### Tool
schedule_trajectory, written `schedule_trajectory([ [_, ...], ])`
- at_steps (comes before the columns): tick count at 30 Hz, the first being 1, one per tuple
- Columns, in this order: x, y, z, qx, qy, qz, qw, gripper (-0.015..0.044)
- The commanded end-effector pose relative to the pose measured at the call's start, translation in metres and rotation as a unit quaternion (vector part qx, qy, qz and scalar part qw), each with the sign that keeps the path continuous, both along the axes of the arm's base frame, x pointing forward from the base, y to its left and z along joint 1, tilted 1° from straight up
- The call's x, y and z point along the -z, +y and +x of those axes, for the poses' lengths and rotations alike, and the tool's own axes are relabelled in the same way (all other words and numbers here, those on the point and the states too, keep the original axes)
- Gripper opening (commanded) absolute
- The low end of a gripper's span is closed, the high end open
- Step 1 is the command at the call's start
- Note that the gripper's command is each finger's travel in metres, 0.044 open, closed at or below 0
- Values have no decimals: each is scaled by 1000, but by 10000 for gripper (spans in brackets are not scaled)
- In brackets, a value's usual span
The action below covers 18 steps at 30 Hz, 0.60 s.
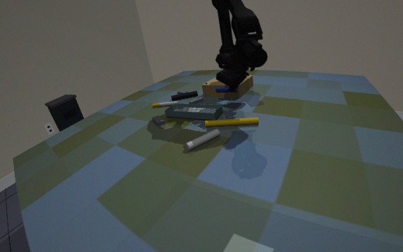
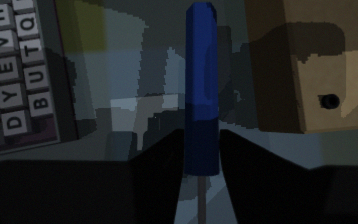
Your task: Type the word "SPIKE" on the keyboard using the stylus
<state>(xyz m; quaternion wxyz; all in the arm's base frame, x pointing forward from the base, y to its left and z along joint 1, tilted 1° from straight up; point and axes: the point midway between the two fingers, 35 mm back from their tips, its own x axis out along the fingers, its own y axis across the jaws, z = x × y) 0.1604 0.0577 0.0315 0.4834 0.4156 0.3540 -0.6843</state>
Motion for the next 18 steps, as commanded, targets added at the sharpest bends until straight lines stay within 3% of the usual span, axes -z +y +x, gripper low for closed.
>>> schedule_trajectory([
  [1, 0, -1, -1, -47, 6, 29, 998, 0],
  [18, -1, -5, 0, -285, 5, 127, 950, 0],
])
